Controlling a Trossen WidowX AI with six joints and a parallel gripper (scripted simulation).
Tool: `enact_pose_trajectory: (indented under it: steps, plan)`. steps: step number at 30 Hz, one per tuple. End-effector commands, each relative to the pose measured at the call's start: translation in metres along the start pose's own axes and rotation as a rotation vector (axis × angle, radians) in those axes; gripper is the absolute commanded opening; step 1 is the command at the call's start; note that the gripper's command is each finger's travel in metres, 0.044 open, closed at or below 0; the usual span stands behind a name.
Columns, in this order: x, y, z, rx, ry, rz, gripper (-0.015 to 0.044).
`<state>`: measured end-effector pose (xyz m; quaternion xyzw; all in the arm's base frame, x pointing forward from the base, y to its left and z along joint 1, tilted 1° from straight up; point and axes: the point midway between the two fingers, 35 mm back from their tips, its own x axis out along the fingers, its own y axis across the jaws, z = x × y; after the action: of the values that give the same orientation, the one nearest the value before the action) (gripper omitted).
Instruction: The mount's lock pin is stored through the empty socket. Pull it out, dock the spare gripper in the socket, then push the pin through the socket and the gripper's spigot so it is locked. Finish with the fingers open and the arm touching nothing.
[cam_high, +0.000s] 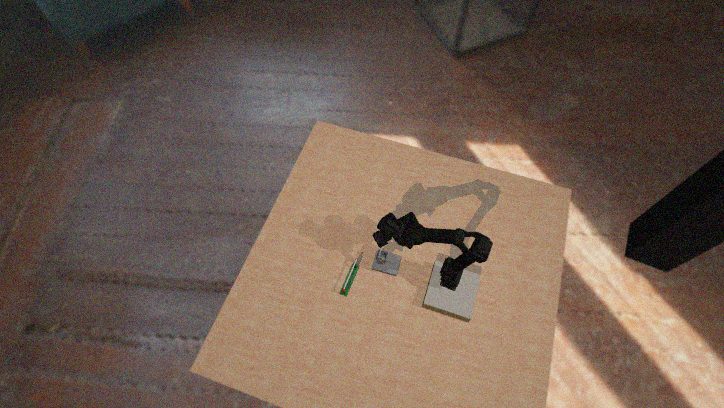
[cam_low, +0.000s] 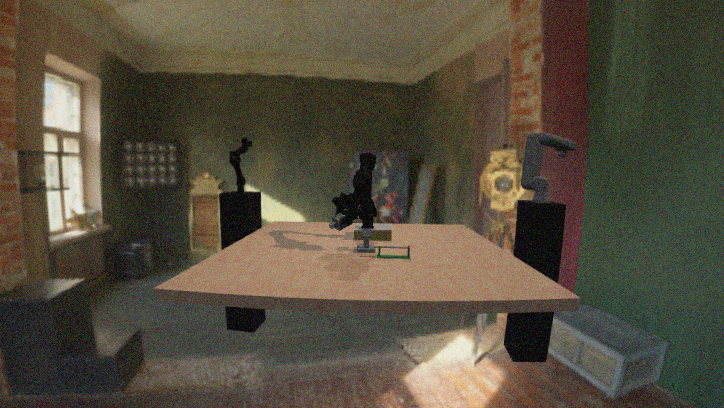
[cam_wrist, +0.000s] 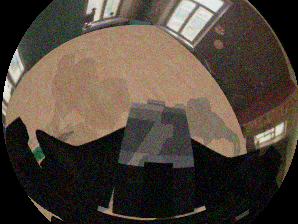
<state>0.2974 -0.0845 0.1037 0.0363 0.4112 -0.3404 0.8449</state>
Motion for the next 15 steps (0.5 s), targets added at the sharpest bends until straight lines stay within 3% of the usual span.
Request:
enact_pose_trajectory:
  steps: [1,15]
  plan:
    - [-0.004,0.007,0.005,-0.044,0.03,0.023,0.0]
    - [-0.018,0.027,0.001,-0.234,0.2,0.1,0.0]
